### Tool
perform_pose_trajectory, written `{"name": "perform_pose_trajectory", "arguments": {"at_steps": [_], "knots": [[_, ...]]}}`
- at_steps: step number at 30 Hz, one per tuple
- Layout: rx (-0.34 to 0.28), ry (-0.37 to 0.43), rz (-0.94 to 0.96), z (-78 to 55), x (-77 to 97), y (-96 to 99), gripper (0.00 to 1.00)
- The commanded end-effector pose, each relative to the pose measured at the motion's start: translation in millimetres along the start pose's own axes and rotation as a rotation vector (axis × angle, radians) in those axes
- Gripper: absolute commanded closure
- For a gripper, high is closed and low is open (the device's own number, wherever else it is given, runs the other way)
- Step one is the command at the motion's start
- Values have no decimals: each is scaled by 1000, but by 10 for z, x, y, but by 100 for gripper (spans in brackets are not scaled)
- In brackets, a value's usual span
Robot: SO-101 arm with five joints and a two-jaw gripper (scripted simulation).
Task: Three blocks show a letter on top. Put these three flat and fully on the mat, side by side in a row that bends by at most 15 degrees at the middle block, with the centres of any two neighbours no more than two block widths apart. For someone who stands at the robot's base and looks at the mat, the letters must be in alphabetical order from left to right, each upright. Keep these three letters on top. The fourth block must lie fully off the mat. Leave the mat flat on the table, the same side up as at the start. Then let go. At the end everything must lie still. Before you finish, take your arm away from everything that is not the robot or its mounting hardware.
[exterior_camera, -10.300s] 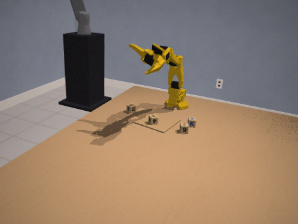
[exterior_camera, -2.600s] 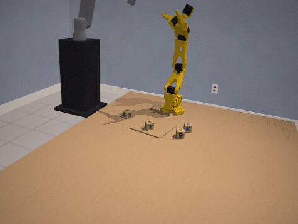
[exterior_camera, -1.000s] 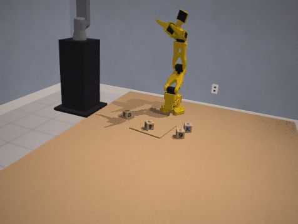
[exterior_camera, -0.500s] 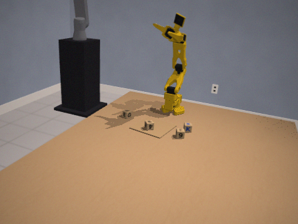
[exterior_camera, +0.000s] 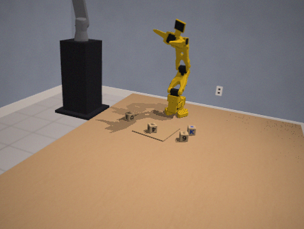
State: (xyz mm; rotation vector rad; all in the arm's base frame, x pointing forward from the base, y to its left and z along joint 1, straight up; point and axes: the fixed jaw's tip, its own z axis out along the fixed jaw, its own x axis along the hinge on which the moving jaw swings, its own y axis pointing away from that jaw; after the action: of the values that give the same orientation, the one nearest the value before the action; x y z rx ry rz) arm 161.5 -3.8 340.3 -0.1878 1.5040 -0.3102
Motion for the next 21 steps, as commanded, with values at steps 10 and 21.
{"name": "perform_pose_trajectory", "arguments": {"at_steps": [10, 21], "knots": [[-52, 152, 41, 89, 284, 102, 0], [-74, 230, 57, 115, 433, 153, 0]]}}
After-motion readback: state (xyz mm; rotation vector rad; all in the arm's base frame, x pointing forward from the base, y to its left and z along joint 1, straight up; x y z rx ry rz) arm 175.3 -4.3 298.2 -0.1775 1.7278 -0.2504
